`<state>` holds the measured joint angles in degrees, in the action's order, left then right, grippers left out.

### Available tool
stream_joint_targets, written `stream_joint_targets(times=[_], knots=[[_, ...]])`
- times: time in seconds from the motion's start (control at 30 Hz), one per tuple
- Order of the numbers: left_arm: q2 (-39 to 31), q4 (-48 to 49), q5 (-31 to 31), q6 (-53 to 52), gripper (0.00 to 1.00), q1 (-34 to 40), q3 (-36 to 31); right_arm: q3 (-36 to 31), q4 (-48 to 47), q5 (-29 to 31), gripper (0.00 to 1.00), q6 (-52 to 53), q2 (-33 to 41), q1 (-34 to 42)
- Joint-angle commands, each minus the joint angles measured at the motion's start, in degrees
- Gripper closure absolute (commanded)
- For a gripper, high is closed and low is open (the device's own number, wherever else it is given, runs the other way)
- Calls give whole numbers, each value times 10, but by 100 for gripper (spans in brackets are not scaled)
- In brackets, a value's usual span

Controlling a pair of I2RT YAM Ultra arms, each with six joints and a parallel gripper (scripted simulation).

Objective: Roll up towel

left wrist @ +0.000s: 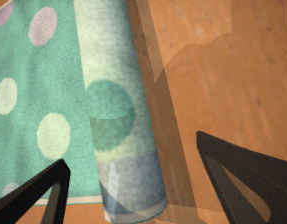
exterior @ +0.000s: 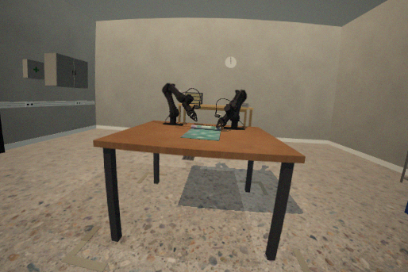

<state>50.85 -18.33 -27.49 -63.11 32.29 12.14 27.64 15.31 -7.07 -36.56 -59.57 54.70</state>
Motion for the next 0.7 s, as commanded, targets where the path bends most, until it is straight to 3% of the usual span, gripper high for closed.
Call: stream_joint_targets(times=[0.0,0.13,0.63,0.67], knots=[[16,46,-1,8,2,10,-3,-1,-15,1,2,-2,-6,6],[29,58,2,13,2,16,1,-1,-15,1,2,-2,-6,6],[48,86,4,16,66,18,-8,-1,-15,1,2,-2,-6,6],[48,86,4,16,66,18,-8,-1,-15,1,2,-2,-6,6]])
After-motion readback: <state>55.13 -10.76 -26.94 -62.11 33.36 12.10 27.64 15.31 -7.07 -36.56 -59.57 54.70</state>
